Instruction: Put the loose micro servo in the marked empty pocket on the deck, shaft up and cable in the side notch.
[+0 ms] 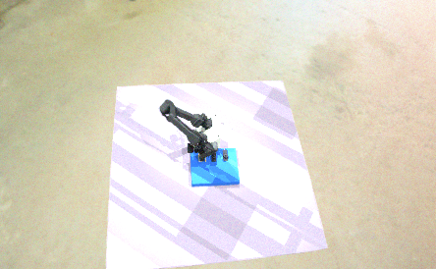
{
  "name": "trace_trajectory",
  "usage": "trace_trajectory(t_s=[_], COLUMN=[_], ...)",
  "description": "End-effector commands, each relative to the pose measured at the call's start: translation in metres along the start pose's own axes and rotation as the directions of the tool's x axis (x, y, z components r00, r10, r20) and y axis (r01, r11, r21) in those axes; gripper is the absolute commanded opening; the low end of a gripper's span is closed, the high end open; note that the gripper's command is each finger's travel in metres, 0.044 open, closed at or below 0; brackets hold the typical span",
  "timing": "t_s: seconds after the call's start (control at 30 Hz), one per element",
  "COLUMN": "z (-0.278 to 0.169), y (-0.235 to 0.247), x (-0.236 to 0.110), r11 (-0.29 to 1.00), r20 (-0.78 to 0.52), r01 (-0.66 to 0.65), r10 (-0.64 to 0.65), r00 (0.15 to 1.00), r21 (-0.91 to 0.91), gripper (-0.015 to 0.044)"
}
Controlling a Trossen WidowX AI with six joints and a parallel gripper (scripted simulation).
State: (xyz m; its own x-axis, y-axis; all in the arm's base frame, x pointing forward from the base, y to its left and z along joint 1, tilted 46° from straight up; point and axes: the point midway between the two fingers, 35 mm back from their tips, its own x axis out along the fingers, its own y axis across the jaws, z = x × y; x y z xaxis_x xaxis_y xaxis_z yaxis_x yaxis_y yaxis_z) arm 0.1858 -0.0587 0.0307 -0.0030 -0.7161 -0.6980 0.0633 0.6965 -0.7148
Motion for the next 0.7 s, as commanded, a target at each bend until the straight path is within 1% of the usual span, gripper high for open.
trace_trajectory(t_s=[0.0, 0.4, 0.63, 0.67], z=[0.001, 0.001, -0.001, -0.001], y=[0.000, 0.000, 0.000, 0.000], x=[0.003, 0.015, 0.012, 0.012], r11=[1.000, 1.000, 1.000, 1.000], r20=[0.005, 0.005, 0.005, 0.005], r01=[0.005, 0.006, 0.006, 0.006], r10=[-0.005, -0.006, -0.005, -0.005], r00=[1.000, 1.000, 1.000, 1.000], r21=[-0.002, -0.002, -0.002, -0.002], gripper=[0.0000, 0.0000, 0.0184, 0.0188])
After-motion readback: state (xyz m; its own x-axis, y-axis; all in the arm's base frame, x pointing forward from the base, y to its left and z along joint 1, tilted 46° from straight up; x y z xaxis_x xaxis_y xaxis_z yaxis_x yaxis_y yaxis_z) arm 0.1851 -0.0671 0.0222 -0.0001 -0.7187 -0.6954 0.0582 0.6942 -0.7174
